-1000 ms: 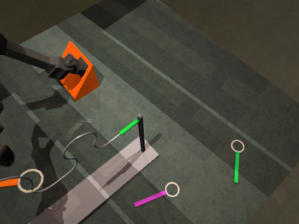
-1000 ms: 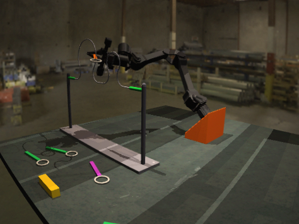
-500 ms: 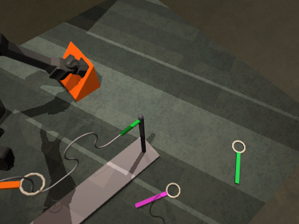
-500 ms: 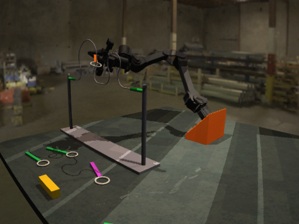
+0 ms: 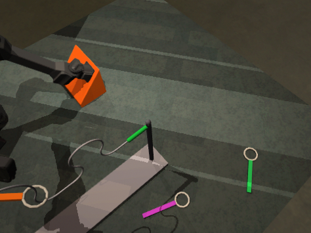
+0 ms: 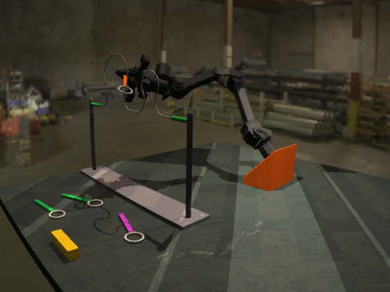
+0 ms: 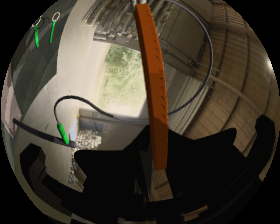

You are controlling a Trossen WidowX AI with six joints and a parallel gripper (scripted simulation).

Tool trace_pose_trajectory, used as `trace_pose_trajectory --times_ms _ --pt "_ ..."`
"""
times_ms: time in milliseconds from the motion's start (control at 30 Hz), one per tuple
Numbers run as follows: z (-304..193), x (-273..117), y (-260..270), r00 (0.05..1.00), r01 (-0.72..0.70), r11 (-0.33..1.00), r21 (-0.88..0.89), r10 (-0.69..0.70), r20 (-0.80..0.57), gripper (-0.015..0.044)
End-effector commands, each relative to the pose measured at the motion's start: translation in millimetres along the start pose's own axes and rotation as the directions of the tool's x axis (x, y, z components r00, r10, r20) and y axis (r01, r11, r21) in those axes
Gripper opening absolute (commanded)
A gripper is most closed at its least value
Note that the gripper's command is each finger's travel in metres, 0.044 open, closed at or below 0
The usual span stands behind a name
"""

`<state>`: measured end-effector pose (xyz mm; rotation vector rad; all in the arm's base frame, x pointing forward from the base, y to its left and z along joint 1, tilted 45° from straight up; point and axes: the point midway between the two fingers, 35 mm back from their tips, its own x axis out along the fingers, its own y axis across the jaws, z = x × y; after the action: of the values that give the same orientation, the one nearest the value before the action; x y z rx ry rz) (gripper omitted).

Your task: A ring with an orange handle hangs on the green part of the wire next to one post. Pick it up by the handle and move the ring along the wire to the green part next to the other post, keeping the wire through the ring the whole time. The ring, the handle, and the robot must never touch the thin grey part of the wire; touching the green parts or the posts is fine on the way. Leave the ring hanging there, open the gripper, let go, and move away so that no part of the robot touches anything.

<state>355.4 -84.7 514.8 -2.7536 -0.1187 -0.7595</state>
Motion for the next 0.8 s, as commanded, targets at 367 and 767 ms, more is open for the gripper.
trace_pose_trajectory --times_ms 367,767 --pt "1 -5 34 0.997 -0.077 0.986 0.148 0.08 -0.015 -0.015" --pt "11 -15 71 0.979 -0.185 0.915 0.358 0.203 -0.012 -0.015"
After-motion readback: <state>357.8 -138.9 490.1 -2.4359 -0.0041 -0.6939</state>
